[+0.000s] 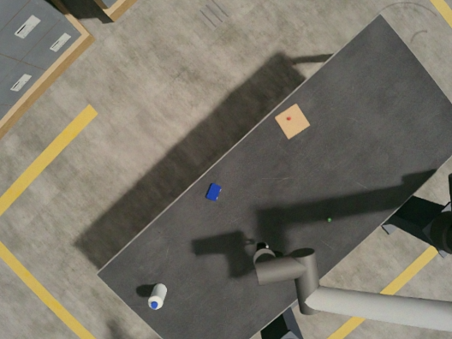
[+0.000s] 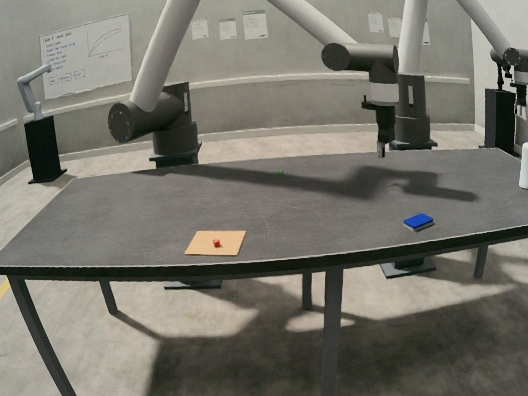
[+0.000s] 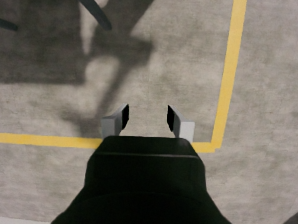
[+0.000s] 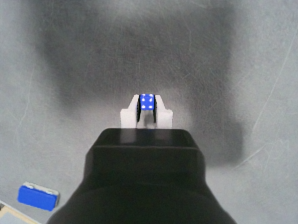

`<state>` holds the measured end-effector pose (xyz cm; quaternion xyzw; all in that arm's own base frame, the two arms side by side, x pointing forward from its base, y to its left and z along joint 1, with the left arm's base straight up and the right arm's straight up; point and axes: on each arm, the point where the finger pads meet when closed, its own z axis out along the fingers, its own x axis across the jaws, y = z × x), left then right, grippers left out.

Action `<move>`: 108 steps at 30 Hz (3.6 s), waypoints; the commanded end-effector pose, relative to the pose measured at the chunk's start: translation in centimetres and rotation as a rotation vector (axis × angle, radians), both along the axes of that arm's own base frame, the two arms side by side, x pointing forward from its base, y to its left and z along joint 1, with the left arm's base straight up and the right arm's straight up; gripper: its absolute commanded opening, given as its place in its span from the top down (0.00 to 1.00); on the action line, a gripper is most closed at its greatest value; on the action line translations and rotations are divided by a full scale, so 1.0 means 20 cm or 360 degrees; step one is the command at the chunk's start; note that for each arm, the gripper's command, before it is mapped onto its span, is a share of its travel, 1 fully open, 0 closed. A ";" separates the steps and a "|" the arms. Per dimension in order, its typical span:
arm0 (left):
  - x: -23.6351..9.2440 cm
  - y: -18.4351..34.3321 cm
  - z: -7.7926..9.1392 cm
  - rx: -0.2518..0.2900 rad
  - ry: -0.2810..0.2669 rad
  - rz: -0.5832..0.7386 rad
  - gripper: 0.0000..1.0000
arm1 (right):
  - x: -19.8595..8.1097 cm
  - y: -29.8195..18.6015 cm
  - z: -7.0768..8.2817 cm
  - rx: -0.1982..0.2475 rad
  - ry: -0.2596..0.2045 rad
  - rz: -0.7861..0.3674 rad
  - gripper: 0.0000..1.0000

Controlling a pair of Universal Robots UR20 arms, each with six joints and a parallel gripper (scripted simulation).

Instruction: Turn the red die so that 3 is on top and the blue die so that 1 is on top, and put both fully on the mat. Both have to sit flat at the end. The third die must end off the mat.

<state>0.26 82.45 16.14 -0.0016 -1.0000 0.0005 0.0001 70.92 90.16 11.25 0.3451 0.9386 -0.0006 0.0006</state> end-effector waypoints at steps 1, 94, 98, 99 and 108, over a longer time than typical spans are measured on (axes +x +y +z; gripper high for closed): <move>0.00 0.00 0.00 0.0001 0.0000 0.0000 0.00 | 0.01 0.00 0.00 0.0002 0.0001 0.0059 0.66; 0.00 0.00 0.00 0.0001 0.0000 0.0000 0.00 | -0.04 -0.05 -0.41 0.1335 -0.1090 0.0055 0.66; 0.00 0.00 0.00 0.0001 0.0000 0.0000 0.00 | -0.04 -0.05 -0.41 0.1335 -0.1090 0.0055 0.66; 0.00 0.00 0.00 0.0001 0.0000 0.0000 0.00 | -0.04 -0.05 -0.41 0.1335 -0.1090 0.0055 0.66; 0.00 0.00 0.00 0.0001 0.0000 0.0000 0.00 | -0.04 -0.05 -0.41 0.1335 -0.1090 0.0055 0.66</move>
